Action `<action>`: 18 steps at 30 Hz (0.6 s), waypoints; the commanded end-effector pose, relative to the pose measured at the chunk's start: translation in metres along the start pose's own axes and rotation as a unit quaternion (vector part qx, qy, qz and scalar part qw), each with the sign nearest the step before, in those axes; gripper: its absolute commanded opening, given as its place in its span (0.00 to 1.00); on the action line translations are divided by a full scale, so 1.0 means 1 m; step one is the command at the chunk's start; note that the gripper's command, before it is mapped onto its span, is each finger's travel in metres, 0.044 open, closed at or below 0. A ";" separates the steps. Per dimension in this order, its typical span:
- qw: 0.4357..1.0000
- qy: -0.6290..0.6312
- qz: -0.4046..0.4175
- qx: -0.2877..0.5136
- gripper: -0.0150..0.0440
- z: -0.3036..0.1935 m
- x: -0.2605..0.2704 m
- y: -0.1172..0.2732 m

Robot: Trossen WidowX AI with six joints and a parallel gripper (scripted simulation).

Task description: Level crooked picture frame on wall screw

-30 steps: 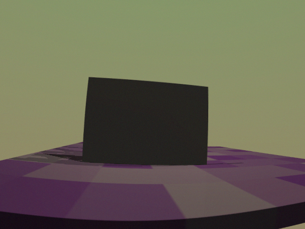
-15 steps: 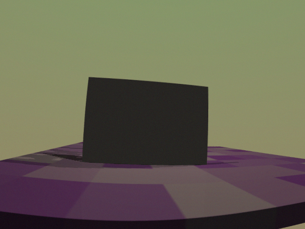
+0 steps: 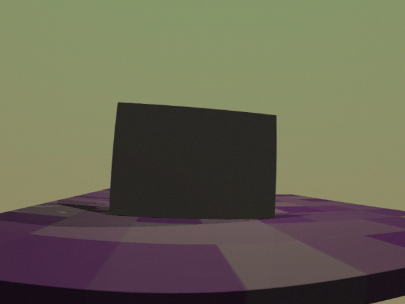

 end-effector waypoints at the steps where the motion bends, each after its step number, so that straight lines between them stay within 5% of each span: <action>1: 1.000 0.002 0.000 -0.001 0.47 0.001 0.001 0.000; 11: 1.000 0.002 0.000 -0.001 0.26 0.001 0.001 0.000; 18: 1.000 0.002 0.000 -0.001 0.25 0.001 0.001 0.000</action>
Point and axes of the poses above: the point midway between the two fingers, 35 mm back from their tips, its own y axis back along the fingers, its own x axis across the jaws, z = x × y, the point moved 7 cm from there along y, back along the fingers, and after that the axes turned 6 degrees about y, right-handed, at the moved point
